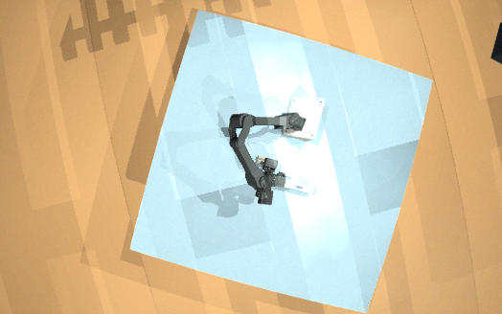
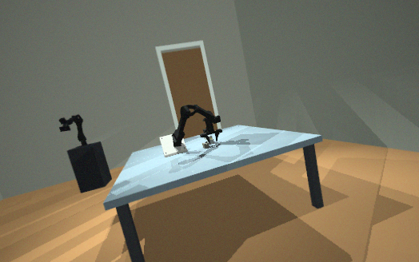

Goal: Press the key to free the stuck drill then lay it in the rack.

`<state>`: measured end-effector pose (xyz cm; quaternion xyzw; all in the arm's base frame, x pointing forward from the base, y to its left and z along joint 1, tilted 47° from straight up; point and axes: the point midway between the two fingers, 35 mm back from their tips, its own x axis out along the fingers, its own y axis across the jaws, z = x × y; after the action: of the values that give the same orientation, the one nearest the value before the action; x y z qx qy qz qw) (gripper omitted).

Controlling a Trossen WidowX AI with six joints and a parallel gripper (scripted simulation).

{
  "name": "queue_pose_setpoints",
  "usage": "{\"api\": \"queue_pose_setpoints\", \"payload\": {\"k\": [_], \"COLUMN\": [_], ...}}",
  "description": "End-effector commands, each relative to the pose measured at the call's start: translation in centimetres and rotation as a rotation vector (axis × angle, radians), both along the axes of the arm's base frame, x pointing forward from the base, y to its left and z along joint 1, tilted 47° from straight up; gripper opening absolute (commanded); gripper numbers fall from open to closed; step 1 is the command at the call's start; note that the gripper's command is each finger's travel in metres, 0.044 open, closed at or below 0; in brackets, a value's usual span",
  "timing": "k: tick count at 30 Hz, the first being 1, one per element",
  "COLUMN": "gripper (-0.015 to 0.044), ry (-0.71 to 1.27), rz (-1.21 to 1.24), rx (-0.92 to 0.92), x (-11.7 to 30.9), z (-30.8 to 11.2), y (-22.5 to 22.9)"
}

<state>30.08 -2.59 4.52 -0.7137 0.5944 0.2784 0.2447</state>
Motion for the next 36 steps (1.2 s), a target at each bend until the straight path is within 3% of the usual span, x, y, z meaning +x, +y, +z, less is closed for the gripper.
{"api": "queue_pose_setpoints", "payload": {"k": [1,7,10,36], "gripper": [0.0177,0.0020,0.0000,0.0000], "ry": [0.000,0.000,0.000,0.000], "rz": [0.000,0.000,0.000,-0.003], "rx": [0.000,0.000,0.000,-0.002], "x": [0.00,0.00,0.00,-0.07], "z": [0.03,0.03,0.03,0.40], "y": [0.00,0.00,0.00,0.01]}}
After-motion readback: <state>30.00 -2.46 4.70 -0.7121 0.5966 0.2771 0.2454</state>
